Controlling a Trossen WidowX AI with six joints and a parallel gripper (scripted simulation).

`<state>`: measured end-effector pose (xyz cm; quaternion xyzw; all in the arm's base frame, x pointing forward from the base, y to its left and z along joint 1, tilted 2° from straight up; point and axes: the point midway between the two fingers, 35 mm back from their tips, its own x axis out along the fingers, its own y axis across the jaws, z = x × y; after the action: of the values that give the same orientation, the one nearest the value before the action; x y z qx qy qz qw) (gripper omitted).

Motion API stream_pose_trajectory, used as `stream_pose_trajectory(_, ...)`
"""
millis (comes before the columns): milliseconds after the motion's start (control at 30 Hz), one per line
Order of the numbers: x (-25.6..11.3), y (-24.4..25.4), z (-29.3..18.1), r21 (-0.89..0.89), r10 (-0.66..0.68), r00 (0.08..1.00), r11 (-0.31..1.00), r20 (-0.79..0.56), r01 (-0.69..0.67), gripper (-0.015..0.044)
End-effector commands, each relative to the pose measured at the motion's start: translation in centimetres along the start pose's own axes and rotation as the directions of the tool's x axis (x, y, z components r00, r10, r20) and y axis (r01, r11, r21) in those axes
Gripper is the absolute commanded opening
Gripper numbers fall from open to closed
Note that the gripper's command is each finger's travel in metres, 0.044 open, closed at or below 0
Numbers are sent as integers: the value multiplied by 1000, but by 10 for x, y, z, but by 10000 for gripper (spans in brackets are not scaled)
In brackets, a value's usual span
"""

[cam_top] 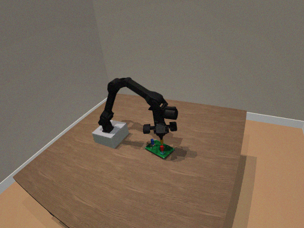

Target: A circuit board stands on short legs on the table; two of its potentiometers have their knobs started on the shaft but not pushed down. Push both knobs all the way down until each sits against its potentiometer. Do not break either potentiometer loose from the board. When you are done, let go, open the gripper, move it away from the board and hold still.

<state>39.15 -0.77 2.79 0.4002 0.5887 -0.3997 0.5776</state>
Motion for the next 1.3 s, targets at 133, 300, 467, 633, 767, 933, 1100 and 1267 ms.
stream_pose_trajectory(133,0,0,0,4,2,1000,1000,3,-2,0)
stream_pose_trajectory(300,0,0,0,4,2,1000,1000,3,-2,0)
stream_pose_trajectory(467,5,0,0,4,2,1000,1000,3,-2,0)
stream_pose_trajectory(633,6,0,0,4,2,1000,1000,3,-2,0)
stream_pose_trajectory(767,6,0,0,4,2,1000,1000,3,-2,0)
stream_pose_trajectory(933,10,0,0,4,2,1000,1000,3,-2,0)
stream_pose_trajectory(1100,12,0,0,4,2,1000,1000,3,-2,0)
stream_pose_trajectory(1267,12,0,0,4,2,1000,1000,3,-2,0)
